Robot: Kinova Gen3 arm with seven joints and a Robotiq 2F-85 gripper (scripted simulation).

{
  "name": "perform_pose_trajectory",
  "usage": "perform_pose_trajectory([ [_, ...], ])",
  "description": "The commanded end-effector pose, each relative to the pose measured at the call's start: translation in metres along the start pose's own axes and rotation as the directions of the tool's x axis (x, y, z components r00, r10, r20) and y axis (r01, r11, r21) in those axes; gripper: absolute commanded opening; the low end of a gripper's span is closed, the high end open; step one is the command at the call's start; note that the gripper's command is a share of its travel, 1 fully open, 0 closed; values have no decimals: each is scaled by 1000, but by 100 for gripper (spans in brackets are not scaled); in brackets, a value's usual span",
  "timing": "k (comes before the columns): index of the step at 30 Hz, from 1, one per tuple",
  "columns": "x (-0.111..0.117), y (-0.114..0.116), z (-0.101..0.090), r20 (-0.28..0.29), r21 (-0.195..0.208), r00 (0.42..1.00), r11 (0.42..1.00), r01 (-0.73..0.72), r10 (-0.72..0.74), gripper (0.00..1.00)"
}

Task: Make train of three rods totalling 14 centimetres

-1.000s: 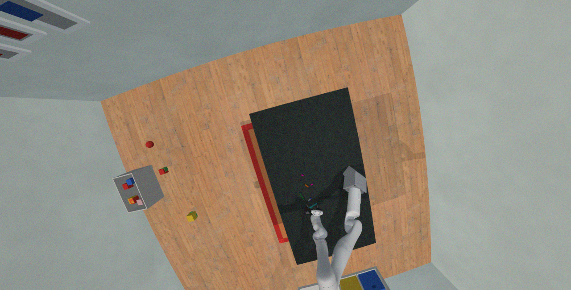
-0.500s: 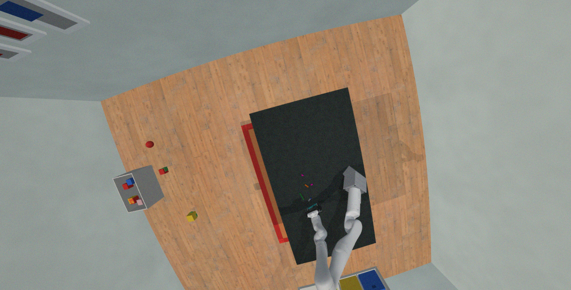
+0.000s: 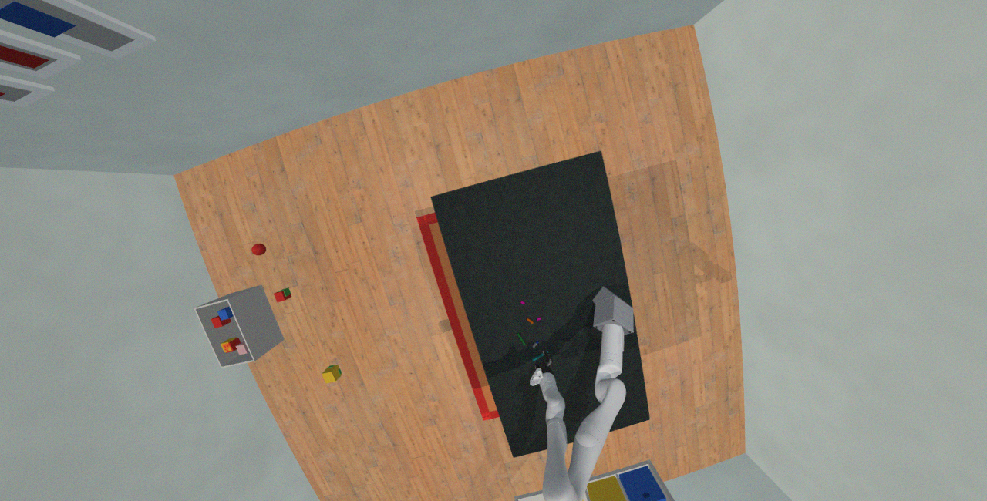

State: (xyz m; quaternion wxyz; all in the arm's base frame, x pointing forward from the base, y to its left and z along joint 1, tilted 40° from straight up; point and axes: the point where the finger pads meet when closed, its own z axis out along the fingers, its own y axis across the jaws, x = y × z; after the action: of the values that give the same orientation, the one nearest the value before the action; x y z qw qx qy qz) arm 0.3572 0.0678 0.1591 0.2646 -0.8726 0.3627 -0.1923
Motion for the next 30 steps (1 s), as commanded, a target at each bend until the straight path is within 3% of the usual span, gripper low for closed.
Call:
perform_pose_trajectory([
  [1,-6,-5,0,1,1,993,993,117,-117,100],
  [7,-10,-10,0,0,7,955,955,296,-296,100],
  [17,-19,-21,0,-10,20,780,780,626,-626,100],
  [30,-26,-28,-2,-21,28,609,608,793,-793,100],
])
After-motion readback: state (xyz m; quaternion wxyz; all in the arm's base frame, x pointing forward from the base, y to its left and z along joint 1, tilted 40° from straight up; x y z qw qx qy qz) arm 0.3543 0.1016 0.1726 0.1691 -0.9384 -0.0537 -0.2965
